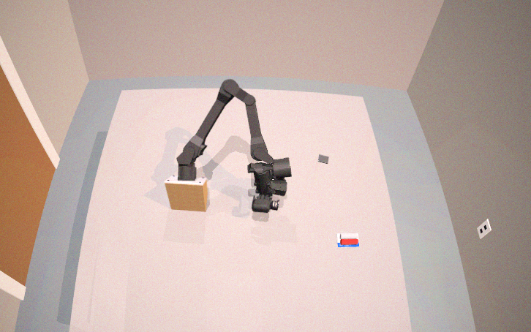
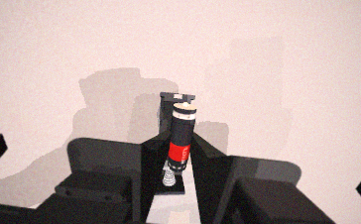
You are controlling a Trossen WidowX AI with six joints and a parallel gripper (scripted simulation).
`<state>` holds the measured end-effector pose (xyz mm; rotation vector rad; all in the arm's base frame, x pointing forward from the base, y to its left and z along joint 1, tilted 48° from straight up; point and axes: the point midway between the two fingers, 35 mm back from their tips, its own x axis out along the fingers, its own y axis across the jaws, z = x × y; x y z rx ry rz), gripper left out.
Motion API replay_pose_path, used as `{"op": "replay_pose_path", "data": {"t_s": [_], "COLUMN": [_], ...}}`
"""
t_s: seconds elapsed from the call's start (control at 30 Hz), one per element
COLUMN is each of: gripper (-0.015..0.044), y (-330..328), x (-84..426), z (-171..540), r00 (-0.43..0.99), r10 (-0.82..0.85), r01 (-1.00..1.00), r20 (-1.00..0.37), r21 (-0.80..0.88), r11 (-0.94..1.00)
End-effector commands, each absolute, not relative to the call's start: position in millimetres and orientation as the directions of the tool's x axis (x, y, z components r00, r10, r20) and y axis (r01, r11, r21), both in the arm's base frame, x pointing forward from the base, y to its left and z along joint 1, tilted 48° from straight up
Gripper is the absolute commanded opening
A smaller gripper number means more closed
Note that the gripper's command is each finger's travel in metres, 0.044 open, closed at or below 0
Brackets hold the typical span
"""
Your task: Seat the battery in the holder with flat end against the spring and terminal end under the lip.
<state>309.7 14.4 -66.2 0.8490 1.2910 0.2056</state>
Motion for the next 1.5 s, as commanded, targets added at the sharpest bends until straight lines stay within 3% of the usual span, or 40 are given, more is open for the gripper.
{"op": "replay_pose_path", "data": {"t_s": [0.0,1.47], "gripper": [0.0072,0.0072], "y": [17.5,23.6], "x": [306.4,309.0], "z": [-71.7,-66.9], "r00": [0.267,0.039], "r10": [0.591,0.654], "r01": [0.316,0.288], "r20": [-0.761,-0.755], "r21": [0.649,0.635], "r11": [0.692,0.716]}}
